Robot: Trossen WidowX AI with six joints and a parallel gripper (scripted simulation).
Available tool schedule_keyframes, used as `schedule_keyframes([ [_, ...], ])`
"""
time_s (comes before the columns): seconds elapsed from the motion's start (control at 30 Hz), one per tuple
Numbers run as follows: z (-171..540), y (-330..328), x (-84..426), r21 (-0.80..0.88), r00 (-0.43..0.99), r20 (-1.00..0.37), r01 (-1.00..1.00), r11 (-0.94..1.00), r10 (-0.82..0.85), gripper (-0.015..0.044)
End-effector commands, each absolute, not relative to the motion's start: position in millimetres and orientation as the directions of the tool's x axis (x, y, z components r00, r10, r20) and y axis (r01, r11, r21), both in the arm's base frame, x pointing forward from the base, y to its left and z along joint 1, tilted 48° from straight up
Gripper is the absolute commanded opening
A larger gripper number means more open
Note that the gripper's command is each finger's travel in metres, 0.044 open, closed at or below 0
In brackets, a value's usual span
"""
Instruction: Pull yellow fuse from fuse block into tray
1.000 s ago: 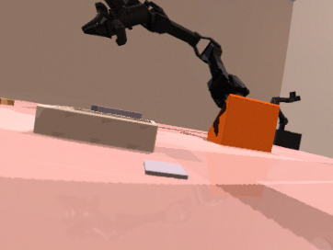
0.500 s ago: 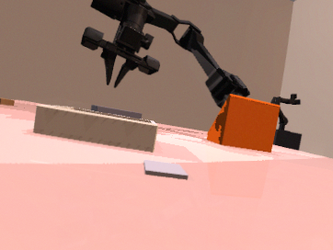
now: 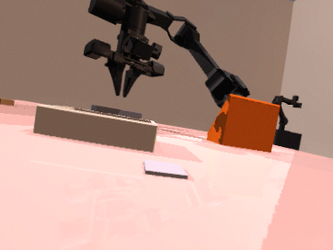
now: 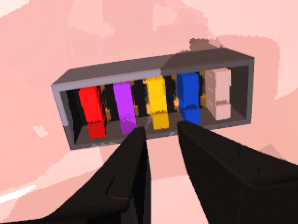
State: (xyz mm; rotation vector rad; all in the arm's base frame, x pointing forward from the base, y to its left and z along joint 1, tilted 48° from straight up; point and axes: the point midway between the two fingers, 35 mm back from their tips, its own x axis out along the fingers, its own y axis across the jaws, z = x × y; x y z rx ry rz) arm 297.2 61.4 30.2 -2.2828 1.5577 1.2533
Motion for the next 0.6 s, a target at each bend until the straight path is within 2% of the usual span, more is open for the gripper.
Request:
schedule_keyframes([
  [0.0,27.7,59.0,298.2,0.347,0.138,-0.67,-0.811,-0.472,-0.73,0.0068],
  [0.57,15.7,48.0,301.8,0.347,0.138,-0.669,-0.811,-0.471,-0.73,0.0068],
])
